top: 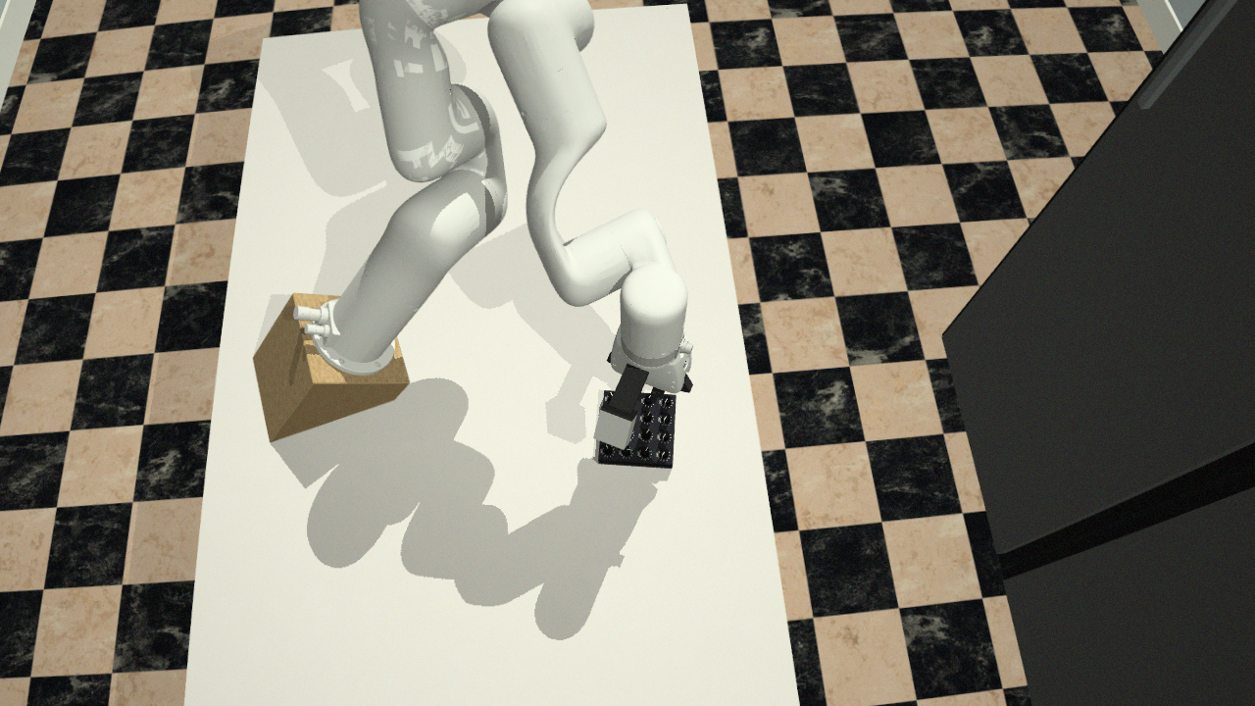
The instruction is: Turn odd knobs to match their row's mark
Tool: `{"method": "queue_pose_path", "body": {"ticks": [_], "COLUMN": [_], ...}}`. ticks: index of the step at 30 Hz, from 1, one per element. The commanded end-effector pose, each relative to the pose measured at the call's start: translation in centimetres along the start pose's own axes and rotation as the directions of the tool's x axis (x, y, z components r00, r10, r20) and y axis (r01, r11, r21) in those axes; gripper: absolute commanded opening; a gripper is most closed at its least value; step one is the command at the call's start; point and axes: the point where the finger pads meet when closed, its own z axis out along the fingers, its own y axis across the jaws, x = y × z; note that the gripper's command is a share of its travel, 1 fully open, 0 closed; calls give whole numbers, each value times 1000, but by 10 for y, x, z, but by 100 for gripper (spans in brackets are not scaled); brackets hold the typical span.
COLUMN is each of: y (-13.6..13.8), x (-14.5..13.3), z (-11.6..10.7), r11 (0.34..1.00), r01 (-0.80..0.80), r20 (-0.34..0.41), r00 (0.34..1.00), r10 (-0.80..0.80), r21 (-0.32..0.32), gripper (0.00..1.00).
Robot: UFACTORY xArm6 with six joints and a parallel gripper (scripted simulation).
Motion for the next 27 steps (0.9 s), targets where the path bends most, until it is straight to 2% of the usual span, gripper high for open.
{"method": "queue_pose_path", "body": {"ticks": [1,10,12,13,19,27], "y": [2,6,6,7,10,14], "x": [1,3,3,3,4,6], "z": [-3,-7,-7,-8,-10,-13], "r11": [988,928,928,898,827,697], "r01": [-155,-373,-373,-441,-562,-717], "r20": [-2,-1,-1,-1,-1,0], "r00": [988,928,928,898,827,697], "r10": [155,373,373,441,562,717], "r21": [3,3,3,3,3,3], "gripper": [19,19,19,19,19,19]}}
